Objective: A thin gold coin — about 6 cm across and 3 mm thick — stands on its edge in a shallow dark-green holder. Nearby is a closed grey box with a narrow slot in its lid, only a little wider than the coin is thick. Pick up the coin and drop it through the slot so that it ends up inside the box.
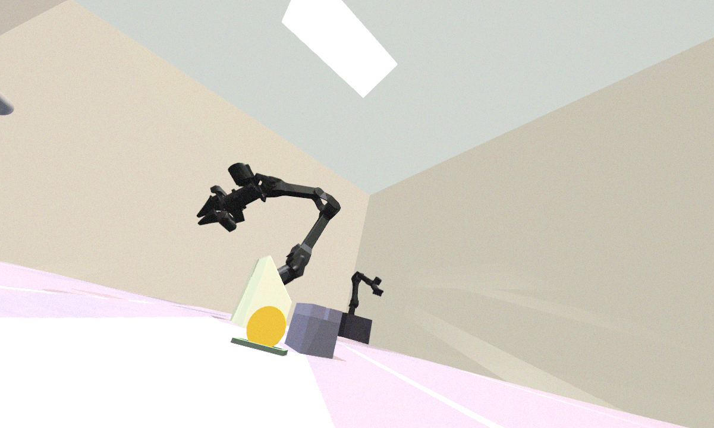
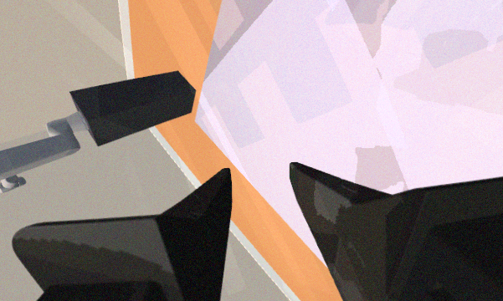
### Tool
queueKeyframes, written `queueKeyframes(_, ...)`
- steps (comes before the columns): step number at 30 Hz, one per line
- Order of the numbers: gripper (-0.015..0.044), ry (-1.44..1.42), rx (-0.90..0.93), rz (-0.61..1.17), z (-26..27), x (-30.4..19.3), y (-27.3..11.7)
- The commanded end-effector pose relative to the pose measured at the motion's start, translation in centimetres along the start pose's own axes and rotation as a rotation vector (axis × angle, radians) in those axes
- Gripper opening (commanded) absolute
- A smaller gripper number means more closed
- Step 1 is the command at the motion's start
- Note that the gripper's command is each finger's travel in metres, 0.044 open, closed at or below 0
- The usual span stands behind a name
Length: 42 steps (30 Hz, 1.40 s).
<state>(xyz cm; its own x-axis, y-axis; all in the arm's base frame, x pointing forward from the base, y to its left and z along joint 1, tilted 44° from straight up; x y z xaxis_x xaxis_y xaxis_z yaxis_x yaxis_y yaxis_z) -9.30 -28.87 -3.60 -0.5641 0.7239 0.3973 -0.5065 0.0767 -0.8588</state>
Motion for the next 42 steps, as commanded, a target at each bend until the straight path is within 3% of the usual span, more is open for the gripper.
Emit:
queueKeyframes(1, 0.0161, -0.236, -0.027, 0.052, -1.1, -2.3, -1.0)
queueKeyframes(6, 0.0161, -0.633, -0.051, 0.141, -3.2, -5.7, -2.7)
queueKeyframes(15, 0.0161, -1.818, -0.008, 0.448, -12.2, -13.5, -8.8)
queueKeyframes(26, 0.0161, -2.783, 0.178, 0.763, -22.5, -16.7, -13.9)
queueKeyframes(35, 0.0161, -3.499, 0.468, 1.173, -31.4, -16.3, -17.8)
queueKeyframes(42, 0.0161, -3.878, 0.912, 1.661, -37.9, -14.5, -20.4)
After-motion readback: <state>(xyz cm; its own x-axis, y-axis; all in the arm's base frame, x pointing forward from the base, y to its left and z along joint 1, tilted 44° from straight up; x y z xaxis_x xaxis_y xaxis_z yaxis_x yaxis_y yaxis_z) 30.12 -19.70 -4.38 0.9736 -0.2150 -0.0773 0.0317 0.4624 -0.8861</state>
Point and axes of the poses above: the point midway between the two fingers, 35 mm back from their tips, its own y axis out along the fingers, its own z axis across the jaws, x = y × z, the point moved 2 cm from there along -y, back along the fingers, and after that the axes turned 8 degrees about y, right-handed, at the moved point
